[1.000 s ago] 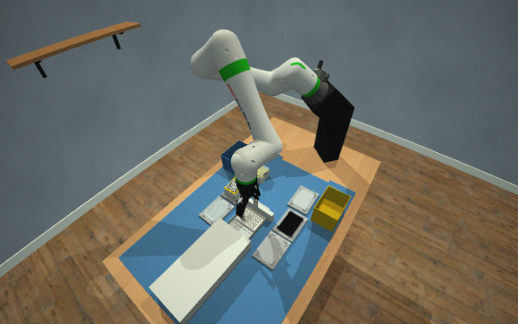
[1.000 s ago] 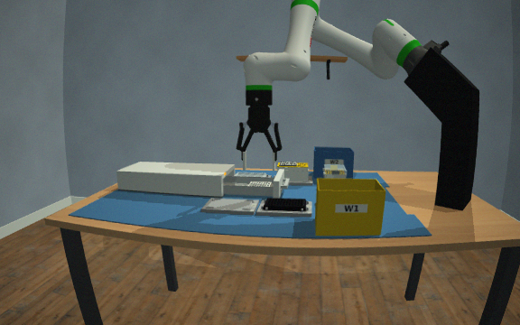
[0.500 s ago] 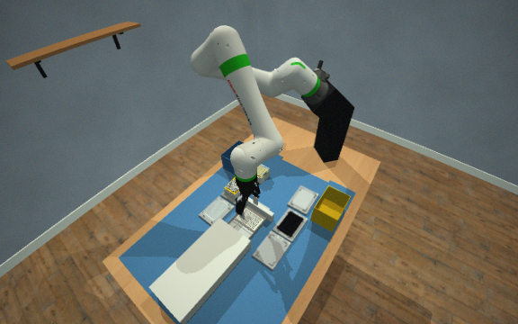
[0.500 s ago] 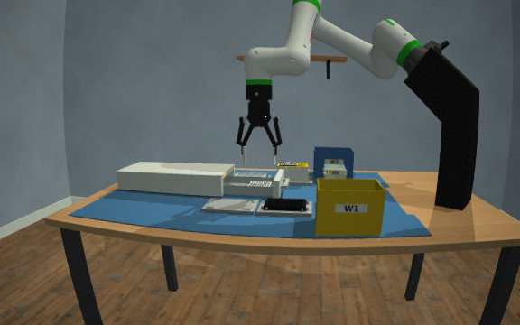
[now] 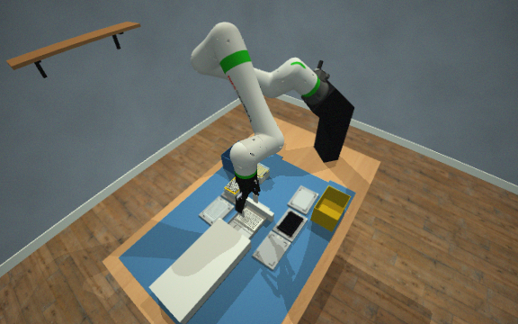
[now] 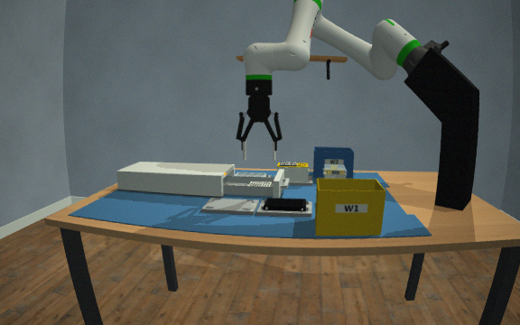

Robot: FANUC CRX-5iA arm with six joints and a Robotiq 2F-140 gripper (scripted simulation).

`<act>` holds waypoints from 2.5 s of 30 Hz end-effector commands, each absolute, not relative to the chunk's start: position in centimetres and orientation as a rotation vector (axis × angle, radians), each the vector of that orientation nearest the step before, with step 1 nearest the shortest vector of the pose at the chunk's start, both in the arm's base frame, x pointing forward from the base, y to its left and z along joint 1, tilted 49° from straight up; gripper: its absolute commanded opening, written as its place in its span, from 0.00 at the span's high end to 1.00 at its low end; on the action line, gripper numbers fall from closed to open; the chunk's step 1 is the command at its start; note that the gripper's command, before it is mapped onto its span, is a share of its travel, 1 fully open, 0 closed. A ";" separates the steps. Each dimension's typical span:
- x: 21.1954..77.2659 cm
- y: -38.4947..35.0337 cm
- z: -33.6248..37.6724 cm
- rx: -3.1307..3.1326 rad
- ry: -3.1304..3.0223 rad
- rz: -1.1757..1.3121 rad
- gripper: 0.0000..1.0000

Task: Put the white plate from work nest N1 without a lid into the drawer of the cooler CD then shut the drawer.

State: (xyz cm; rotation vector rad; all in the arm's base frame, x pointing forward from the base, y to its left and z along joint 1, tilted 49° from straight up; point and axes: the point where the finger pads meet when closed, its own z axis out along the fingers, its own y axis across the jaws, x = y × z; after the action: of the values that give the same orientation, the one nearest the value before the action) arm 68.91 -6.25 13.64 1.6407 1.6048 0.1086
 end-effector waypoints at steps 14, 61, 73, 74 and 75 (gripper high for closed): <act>67.9 -5.4 14.8 1.641 1.605 0.109 0.34; 66.5 -5.7 13.6 1.641 1.605 0.109 0.36; 64.0 -6.8 10.7 1.641 1.605 0.109 0.41; 63.8 -6.9 10.4 1.641 1.605 0.109 0.41; 63.5 -7.0 10.1 1.641 1.605 0.109 0.42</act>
State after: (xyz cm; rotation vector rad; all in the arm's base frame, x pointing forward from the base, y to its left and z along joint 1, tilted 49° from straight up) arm 64.01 -6.78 10.66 1.6420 1.6062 0.1069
